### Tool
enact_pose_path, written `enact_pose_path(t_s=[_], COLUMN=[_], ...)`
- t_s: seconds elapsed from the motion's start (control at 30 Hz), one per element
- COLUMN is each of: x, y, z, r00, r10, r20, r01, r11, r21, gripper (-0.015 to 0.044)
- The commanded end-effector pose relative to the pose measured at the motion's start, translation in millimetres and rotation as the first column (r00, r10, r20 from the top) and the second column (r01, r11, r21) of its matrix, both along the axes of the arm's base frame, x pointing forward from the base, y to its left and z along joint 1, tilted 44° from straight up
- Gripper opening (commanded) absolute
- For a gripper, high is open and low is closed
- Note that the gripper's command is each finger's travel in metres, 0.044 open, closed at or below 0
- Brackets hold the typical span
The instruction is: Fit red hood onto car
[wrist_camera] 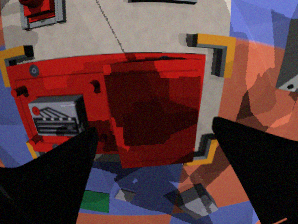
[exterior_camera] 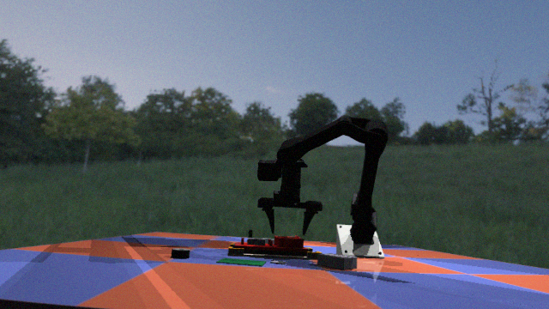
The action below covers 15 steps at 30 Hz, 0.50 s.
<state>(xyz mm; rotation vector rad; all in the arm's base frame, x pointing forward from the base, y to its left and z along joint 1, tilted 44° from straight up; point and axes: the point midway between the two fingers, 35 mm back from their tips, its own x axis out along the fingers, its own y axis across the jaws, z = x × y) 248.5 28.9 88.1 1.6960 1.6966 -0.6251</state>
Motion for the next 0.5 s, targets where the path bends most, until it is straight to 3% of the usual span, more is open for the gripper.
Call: enact_pose_path(t_s=[0.0, 0.47], x=[-0.6, -0.3], y=[3.6, 8.0], z=[-2.8, -7.3], r00=[1.000, 1.000], r10=[-0.003, -0.003], r20=[-0.003, -0.003], r01=[0.003, 0.003], r11=[1.000, 1.000], r21=[0.005, 0.005], gripper=[0.0440, 0.0440])
